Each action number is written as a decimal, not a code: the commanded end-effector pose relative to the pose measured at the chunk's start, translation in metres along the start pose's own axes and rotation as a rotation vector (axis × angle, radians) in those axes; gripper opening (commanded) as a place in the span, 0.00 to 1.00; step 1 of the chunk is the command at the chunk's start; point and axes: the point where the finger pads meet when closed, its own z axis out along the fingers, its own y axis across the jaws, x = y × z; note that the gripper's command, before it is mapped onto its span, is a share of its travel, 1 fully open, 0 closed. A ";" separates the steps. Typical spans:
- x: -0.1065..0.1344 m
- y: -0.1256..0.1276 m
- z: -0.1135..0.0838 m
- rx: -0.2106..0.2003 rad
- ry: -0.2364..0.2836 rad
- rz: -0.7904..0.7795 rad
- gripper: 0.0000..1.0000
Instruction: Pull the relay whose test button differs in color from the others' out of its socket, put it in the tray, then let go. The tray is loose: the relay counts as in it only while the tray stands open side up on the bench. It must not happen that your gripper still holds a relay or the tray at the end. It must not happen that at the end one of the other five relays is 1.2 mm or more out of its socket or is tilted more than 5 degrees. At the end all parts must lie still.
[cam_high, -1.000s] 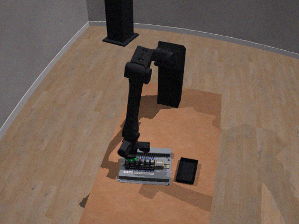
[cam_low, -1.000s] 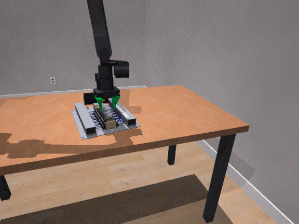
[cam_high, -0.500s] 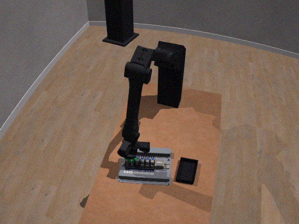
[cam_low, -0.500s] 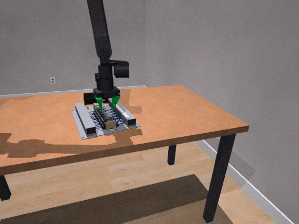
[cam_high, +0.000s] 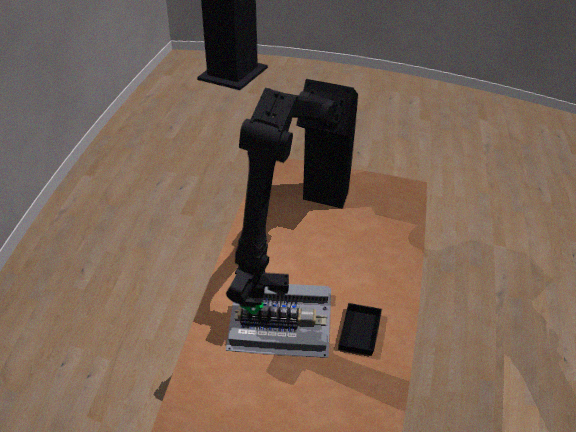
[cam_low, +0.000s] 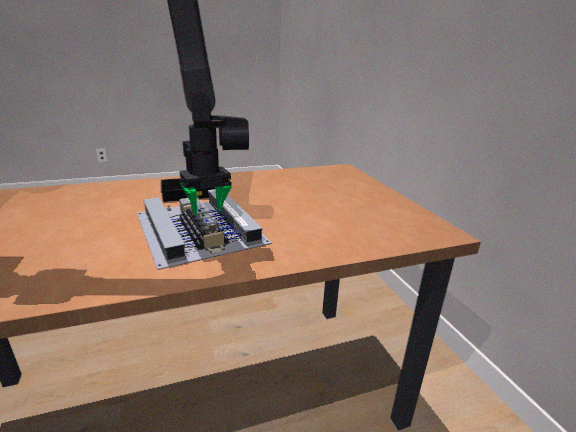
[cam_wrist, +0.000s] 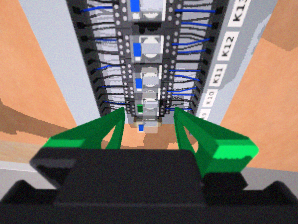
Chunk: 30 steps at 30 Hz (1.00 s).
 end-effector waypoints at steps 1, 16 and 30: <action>0.006 -0.020 -0.015 0.031 0.011 0.001 0.59; 0.005 -0.013 -0.015 0.034 0.013 0.000 0.59; 0.005 -0.013 -0.015 0.035 0.014 0.000 0.59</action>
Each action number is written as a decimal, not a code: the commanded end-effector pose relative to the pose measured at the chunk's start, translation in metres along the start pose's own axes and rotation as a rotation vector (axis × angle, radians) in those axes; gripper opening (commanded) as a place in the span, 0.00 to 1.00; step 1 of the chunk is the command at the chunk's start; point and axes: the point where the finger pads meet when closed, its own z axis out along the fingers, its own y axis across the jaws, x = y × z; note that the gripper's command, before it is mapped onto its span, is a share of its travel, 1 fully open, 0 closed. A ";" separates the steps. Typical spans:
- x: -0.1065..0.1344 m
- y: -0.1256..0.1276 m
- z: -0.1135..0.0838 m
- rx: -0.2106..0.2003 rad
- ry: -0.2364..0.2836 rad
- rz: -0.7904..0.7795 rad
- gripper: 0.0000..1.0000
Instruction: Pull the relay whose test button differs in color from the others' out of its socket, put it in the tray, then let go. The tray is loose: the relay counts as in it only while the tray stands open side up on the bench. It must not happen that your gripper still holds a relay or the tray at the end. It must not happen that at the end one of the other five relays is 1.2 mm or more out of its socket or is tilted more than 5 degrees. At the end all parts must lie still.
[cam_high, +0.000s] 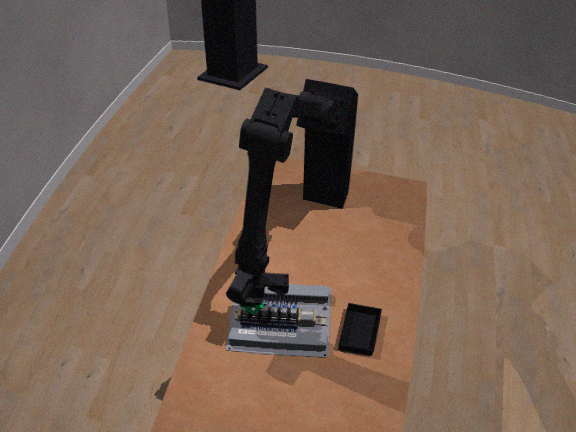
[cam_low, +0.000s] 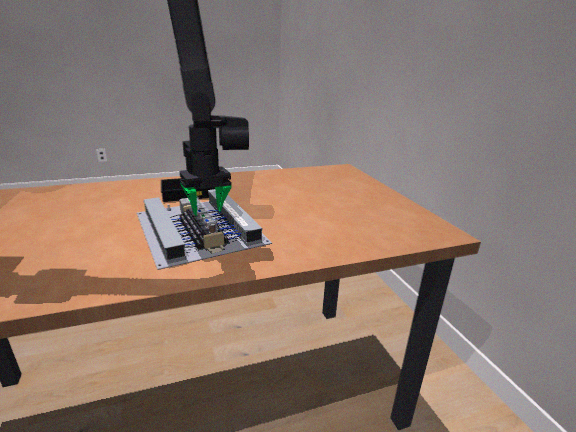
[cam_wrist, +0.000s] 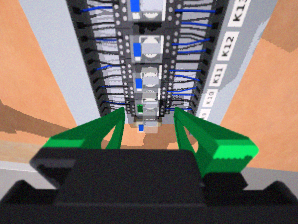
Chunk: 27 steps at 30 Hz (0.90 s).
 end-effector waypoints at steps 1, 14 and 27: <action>0.005 -0.013 -0.015 0.035 0.014 0.000 0.59; 0.005 -0.013 -0.015 0.035 0.014 0.000 0.59; 0.006 -0.010 -0.015 0.038 0.016 0.000 0.59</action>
